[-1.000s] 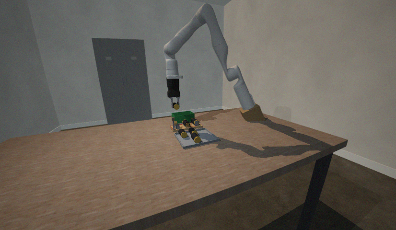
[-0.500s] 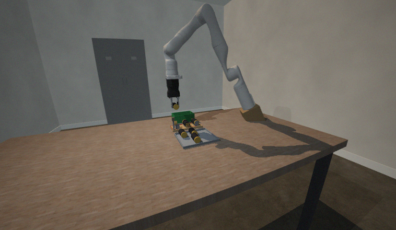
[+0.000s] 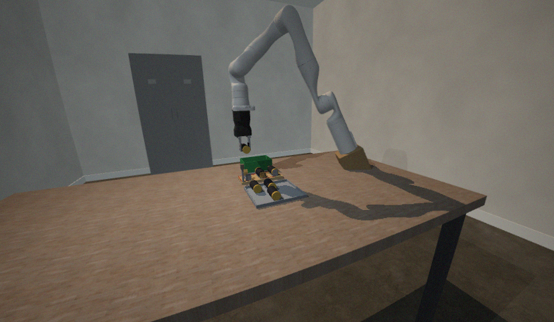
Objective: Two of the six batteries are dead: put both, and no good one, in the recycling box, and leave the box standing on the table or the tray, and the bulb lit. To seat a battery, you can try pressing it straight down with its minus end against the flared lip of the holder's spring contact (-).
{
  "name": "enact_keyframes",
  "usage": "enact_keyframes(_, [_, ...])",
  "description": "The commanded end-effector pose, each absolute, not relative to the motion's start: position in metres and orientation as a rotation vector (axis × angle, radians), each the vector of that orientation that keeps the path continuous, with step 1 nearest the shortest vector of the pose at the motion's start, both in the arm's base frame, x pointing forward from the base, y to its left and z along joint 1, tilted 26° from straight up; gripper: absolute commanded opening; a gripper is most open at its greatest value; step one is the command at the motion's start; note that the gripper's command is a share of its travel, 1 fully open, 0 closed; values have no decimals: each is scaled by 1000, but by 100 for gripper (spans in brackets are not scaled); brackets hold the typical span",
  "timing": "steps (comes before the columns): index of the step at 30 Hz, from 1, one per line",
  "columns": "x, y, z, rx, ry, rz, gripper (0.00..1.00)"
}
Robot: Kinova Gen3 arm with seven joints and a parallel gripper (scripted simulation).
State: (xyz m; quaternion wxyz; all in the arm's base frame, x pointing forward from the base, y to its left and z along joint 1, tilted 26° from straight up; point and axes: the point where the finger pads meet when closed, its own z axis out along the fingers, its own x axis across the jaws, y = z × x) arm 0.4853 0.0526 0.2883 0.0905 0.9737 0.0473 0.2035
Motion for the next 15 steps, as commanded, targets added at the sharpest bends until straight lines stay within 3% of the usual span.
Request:
enact_keyframes(1, [486, 53, 288, 2895, 141, 607, 57])
enact_keyframes(15, [506, 45, 243, 2895, 141, 607, 57])
